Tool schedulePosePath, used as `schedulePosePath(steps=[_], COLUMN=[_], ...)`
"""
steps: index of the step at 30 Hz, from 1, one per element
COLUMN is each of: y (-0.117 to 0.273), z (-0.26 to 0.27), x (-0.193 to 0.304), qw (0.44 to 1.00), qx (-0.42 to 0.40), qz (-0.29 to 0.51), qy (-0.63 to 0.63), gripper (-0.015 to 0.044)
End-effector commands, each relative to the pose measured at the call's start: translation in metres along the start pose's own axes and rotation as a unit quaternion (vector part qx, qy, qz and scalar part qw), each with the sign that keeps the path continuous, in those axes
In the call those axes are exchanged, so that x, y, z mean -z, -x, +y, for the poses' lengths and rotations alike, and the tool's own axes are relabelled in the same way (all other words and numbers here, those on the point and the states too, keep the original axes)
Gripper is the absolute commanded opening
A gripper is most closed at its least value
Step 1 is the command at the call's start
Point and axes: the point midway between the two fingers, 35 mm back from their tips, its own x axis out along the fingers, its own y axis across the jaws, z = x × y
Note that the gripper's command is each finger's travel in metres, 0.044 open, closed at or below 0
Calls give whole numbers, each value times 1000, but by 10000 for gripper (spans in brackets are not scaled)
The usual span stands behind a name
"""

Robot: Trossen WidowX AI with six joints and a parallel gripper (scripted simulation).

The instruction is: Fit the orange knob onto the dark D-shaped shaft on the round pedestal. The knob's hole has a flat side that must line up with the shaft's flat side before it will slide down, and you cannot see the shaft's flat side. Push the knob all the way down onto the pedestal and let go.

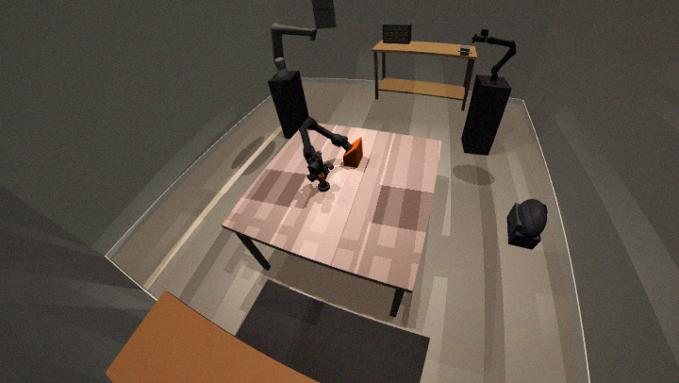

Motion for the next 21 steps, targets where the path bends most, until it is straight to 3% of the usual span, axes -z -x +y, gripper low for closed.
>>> schedulePosePath(steps=[1,21], y=[0,7], z=[1,1], x=[0,1], qw=[1000,999], qx=[-2,-2], qz=[-1,-1], qy=[1,-48], gripper=[0,0])
